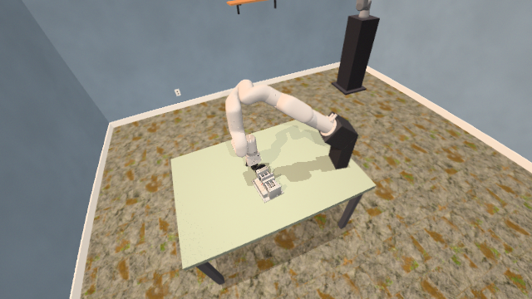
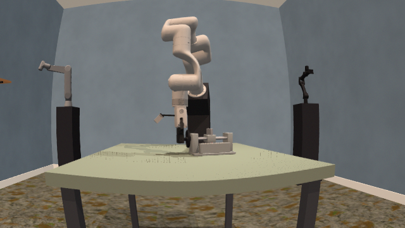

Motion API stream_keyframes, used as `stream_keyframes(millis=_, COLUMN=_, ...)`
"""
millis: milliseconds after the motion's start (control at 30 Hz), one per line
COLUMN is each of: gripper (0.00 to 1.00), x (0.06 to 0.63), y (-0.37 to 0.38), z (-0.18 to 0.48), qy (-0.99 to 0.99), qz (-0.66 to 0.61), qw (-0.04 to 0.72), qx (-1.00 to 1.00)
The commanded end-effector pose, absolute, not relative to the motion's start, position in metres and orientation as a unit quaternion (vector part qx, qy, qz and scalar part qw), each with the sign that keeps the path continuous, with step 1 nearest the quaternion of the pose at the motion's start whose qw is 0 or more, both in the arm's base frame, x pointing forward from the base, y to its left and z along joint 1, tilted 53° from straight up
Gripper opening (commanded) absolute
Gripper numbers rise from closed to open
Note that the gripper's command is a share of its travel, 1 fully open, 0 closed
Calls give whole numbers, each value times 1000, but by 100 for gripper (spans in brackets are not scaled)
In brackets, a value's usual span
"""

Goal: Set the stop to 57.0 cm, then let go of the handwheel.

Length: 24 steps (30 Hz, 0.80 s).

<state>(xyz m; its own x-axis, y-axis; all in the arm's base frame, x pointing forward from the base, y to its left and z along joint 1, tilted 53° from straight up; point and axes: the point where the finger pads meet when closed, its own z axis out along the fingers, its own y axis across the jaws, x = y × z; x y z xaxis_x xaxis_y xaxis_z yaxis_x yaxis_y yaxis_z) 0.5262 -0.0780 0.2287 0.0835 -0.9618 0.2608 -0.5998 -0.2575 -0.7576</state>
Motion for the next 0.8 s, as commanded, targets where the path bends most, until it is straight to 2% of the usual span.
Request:
stream_keyframes(millis=0, gripper=6, x=528, y=-78, z=228, qy=561, qz=-378, qw=239, qx=-697)
stream_keyframes(millis=767, gripper=6, x=537, y=-82, z=213, qy=561, qz=-379, qw=239, qx=-697)
